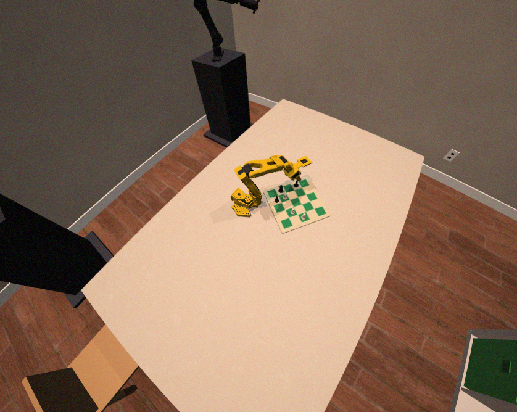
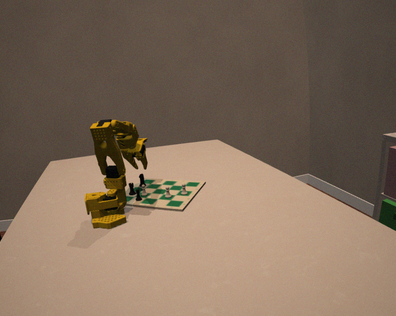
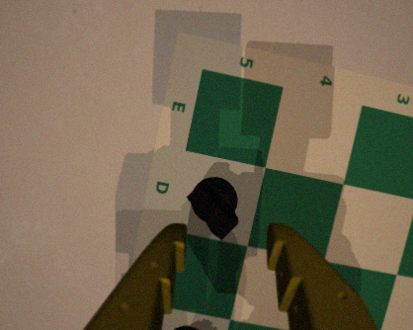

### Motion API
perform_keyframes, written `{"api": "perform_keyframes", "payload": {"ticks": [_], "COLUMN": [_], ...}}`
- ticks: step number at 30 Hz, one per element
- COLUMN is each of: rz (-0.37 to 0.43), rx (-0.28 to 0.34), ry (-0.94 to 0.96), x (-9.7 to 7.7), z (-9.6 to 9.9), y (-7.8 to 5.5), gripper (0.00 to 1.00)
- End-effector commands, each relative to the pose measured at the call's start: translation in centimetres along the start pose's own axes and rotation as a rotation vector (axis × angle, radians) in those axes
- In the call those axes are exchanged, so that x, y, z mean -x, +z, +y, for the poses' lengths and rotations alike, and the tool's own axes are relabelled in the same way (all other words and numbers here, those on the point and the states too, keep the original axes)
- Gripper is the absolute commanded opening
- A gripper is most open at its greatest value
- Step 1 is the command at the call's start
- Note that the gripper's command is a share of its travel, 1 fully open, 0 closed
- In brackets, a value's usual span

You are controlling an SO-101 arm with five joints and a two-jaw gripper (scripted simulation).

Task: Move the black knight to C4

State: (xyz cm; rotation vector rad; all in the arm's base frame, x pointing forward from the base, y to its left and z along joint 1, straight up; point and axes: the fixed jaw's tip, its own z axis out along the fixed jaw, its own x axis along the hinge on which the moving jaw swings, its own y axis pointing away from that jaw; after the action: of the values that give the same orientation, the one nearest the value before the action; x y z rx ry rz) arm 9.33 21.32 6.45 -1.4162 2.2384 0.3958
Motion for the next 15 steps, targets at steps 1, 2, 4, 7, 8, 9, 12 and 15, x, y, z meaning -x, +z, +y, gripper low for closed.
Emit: {"api": "perform_keyframes", "payload": {"ticks": [1, 2, 4, 7, 8, 9, 12, 15], "rz": [0.001, 0.001, 0.001, 0.001, 0.001, 0.001, 0.001, 0.001], "rx": [0.004, 0.004, 0.004, 0.004, 0.004, 0.004, 0.004, 0.004], "ry": [0.004, 0.004, 0.004, 0.004, 0.004, 0.004, 0.004, 0.004], "x": [-0.3, -0.4, -0.5, -0.7, -0.8, -0.9, -1.1, -1.2], "z": [0.2, 0.2, 0.2, 0.2, 0.2, 0.2, 0.2, 0.2], "y": [0.3, 0.4, 0.6, 1.0, 1.1, 1.2, 1.5, 1.8], "gripper": [0.13, 0.13, 0.13, 0.13, 0.13, 0.13, 0.13, 0.13]}}
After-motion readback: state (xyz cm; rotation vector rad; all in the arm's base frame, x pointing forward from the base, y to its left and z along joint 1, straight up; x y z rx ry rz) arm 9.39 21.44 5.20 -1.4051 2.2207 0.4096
